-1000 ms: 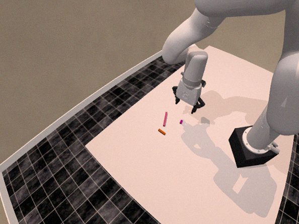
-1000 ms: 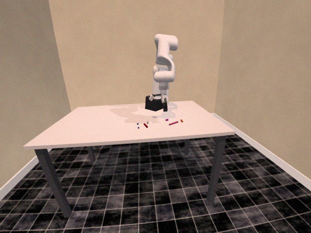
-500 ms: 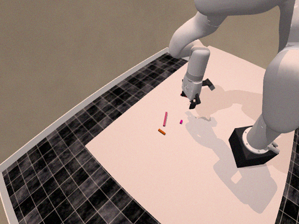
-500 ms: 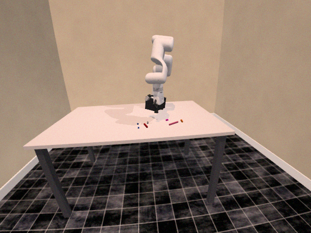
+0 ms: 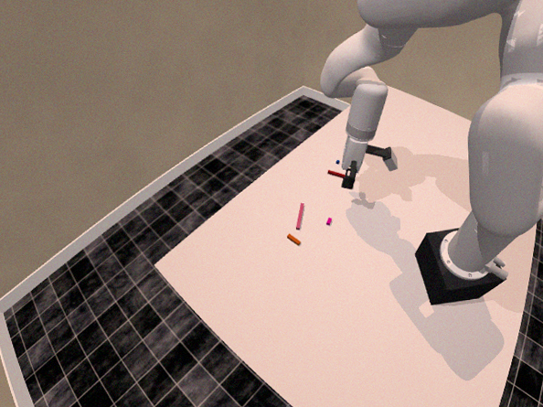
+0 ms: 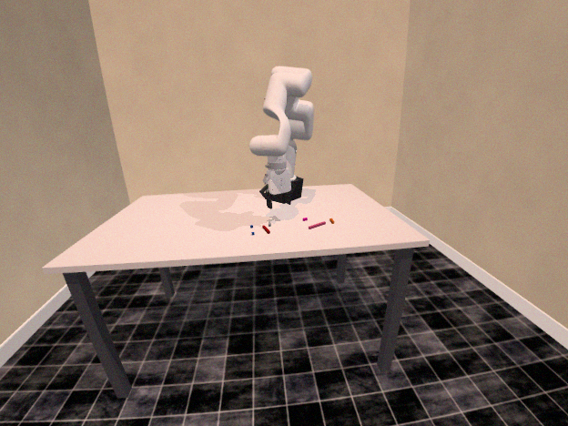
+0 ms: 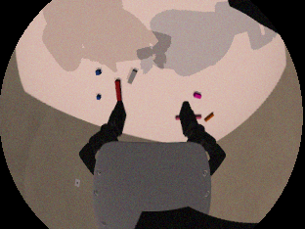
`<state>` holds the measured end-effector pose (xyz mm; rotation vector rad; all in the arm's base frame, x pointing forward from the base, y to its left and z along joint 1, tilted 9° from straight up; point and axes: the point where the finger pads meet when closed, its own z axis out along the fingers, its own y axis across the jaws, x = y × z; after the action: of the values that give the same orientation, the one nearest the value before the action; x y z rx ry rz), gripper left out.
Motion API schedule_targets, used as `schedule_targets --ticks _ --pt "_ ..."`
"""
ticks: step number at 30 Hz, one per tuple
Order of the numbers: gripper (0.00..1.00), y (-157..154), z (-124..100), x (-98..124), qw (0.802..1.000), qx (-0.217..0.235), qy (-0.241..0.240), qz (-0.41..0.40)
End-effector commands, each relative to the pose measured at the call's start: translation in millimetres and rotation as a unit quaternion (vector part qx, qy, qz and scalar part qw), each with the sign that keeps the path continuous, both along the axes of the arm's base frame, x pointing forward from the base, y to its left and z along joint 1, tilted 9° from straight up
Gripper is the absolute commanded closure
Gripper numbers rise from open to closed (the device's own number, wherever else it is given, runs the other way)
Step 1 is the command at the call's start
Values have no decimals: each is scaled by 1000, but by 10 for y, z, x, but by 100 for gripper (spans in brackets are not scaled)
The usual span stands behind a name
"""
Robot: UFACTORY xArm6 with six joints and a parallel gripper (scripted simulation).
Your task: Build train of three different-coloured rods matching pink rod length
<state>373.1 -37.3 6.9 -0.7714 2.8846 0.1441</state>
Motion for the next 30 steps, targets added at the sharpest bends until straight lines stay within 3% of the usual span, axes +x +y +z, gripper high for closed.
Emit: schedule_targets --ticks 1,9,15,16,30 --pt "0 -79 -10 22 999 -2 10 -45" --pt "0 -386 -90 37 976 20 31 -214" --pt "0 -444 -106 37 969 24 35 -245" --pt "76 -444 -106 37 969 24 35 -245" --pt "76 -444 -106 37 969 24 35 -245"
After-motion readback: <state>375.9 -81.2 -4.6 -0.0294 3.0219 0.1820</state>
